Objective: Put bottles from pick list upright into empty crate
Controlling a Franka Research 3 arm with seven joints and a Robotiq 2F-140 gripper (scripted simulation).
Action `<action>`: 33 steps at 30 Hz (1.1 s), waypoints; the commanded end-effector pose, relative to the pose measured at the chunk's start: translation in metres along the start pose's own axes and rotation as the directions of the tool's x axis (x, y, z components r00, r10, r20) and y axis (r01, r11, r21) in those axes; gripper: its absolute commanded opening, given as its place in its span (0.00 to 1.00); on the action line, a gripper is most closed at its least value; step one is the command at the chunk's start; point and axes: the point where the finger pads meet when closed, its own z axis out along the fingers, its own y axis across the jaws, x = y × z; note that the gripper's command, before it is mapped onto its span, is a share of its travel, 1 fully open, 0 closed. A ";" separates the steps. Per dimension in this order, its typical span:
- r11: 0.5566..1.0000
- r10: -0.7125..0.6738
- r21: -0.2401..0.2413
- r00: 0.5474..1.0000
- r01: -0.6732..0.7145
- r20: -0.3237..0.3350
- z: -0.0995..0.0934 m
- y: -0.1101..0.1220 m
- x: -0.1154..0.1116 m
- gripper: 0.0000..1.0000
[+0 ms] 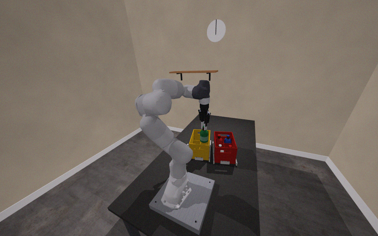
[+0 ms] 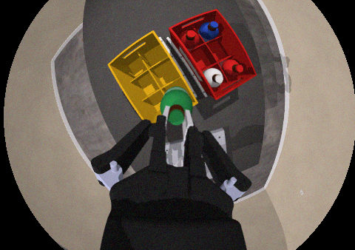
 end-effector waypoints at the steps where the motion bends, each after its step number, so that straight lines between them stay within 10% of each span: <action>1: 1.000 0.005 0.002 1.000 -0.005 -0.009 -0.004 0.001 0.003 0.00; 33: 1.000 0.005 0.002 1.000 -0.005 -0.009 -0.001 0.002 0.004 0.00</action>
